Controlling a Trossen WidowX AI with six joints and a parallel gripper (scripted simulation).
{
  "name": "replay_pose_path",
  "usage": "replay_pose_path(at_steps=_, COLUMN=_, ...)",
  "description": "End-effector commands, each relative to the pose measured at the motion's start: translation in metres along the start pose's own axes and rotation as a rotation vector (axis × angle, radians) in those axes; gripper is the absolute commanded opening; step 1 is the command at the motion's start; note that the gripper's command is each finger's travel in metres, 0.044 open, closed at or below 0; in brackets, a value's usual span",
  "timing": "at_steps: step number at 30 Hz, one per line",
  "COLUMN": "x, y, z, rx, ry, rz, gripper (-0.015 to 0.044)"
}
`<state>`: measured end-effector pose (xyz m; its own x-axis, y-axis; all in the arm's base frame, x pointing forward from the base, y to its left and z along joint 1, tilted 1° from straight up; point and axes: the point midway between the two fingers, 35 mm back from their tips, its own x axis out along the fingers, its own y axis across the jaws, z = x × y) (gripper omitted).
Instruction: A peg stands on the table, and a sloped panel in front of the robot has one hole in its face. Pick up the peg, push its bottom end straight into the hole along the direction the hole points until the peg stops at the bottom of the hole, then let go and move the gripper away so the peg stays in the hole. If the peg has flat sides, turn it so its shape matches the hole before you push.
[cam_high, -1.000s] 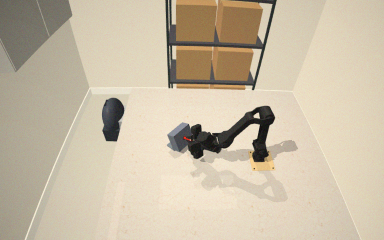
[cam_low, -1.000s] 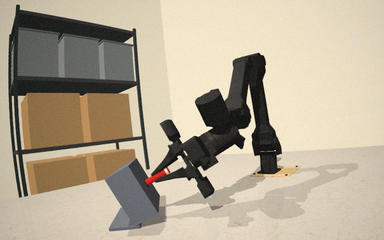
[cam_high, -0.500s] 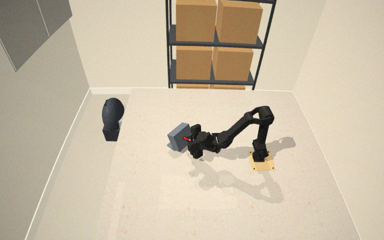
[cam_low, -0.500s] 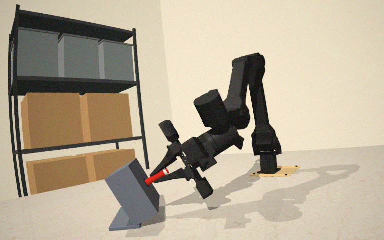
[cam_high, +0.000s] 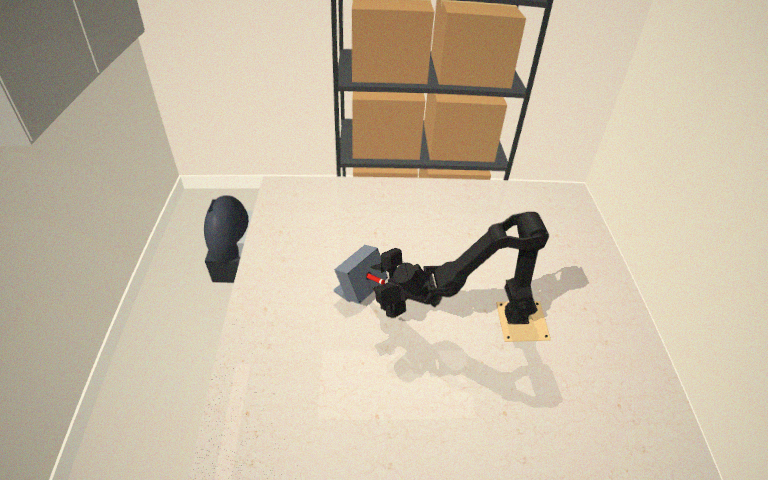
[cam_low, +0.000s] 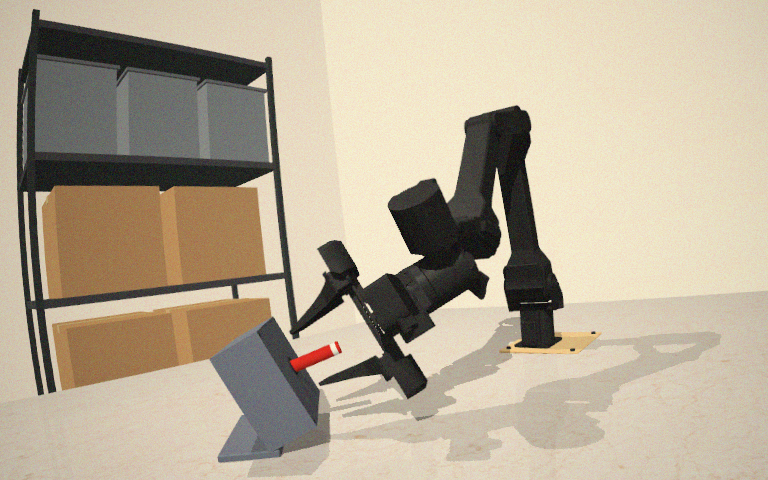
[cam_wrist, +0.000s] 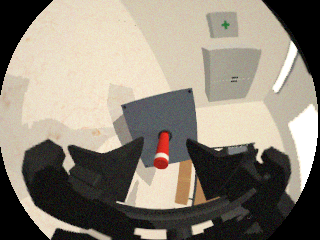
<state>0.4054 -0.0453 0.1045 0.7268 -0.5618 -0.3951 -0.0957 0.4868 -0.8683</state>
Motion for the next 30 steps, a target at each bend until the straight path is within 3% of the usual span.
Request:
replay_pose_path(at_steps=1, x=-0.002, y=0.000, z=0.000, rx=0.000, ry=0.002, rz=0.000, gripper=0.0420)
replay_pose_path(at_steps=2, x=-0.004, y=0.000, z=0.000, rx=0.000, ry=0.002, rz=0.001, gripper=0.0440)
replay_pose_path(at_steps=30, x=-0.048, y=0.002, z=0.007, rx=0.001, ry=0.003, rz=0.010, gripper=0.0440)
